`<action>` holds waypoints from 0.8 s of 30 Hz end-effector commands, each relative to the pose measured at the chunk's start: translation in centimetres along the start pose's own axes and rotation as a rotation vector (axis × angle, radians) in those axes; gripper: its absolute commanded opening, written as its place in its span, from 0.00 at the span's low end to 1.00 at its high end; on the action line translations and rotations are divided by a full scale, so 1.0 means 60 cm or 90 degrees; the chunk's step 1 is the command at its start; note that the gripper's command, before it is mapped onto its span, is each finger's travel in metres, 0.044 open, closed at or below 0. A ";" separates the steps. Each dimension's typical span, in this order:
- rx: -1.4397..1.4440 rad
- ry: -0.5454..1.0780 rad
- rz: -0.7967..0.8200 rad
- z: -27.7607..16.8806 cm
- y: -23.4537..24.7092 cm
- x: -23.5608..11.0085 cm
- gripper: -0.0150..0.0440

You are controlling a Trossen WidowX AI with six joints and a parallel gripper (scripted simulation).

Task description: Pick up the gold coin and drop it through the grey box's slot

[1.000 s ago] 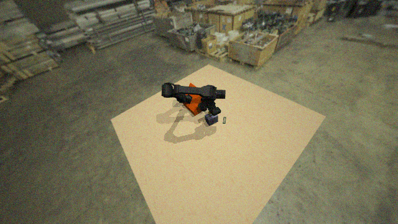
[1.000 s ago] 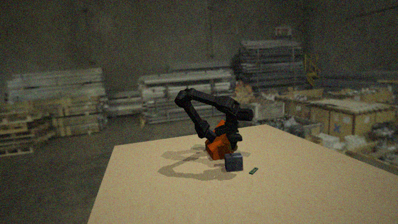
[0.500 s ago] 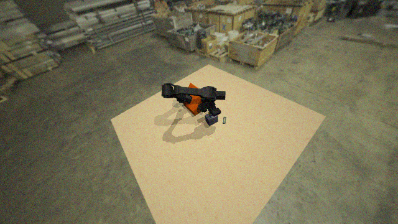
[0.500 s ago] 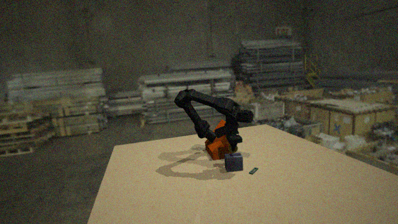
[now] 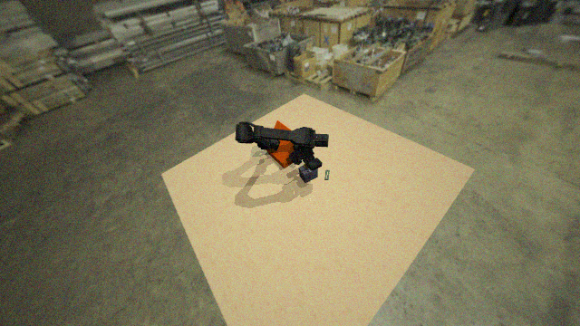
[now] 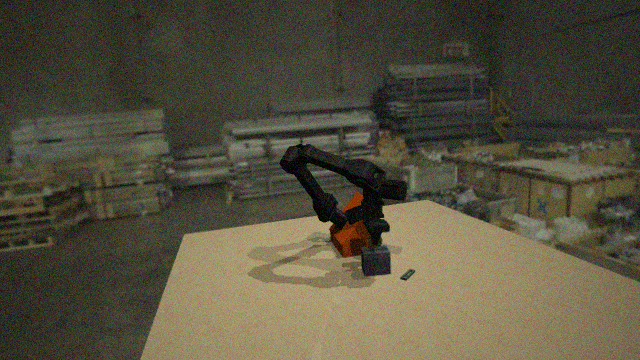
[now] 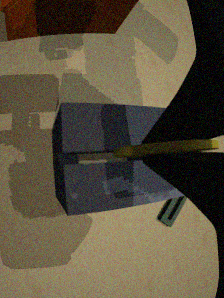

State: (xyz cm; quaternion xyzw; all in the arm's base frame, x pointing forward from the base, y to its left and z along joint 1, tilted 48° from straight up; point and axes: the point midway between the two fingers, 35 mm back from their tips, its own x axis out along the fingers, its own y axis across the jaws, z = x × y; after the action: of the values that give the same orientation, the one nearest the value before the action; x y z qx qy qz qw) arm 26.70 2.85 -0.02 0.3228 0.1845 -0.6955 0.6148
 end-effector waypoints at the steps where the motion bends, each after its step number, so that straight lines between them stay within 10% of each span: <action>1: -0.004 -0.004 0.000 0.001 -0.001 0.005 0.25; 24: -0.001 0.001 0.000 -0.001 0.000 -0.015 0.70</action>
State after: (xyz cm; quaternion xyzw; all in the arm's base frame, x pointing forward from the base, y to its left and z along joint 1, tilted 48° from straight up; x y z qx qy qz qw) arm 26.65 2.90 0.10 0.3195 0.1850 -0.6959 0.6159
